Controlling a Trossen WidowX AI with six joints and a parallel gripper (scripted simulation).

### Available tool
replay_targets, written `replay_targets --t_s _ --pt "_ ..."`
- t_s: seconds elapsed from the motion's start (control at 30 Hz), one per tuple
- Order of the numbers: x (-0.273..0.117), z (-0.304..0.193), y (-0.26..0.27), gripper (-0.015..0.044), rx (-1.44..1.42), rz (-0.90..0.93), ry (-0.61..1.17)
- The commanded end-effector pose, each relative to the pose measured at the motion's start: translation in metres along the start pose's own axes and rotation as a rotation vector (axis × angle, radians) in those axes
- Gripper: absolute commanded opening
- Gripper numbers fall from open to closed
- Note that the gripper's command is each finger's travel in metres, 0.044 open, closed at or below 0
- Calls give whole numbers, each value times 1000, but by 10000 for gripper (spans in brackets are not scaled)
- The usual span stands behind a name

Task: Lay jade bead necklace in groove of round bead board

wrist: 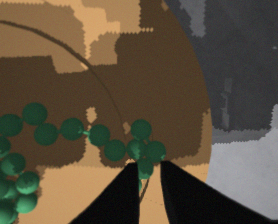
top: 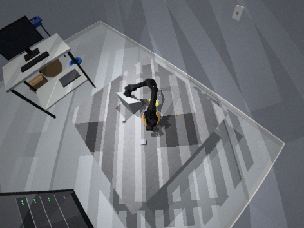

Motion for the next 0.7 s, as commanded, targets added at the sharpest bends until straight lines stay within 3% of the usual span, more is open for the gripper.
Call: replay_targets --t_s 0.0,0.67 --pt "0 0 0 20 -2 0 0" --pt "-10 -2 2 0 10 8 -1"
Point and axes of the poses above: the point midway between the two fingers, 35 mm back from their tips, its own x axis out along the fingers, its own y axis across the jaws, z = x × y, the point moved 1 cm from there along -x, back along the fingers, and after that the axes turned 7 degrees about x, right-handed, at the moved point
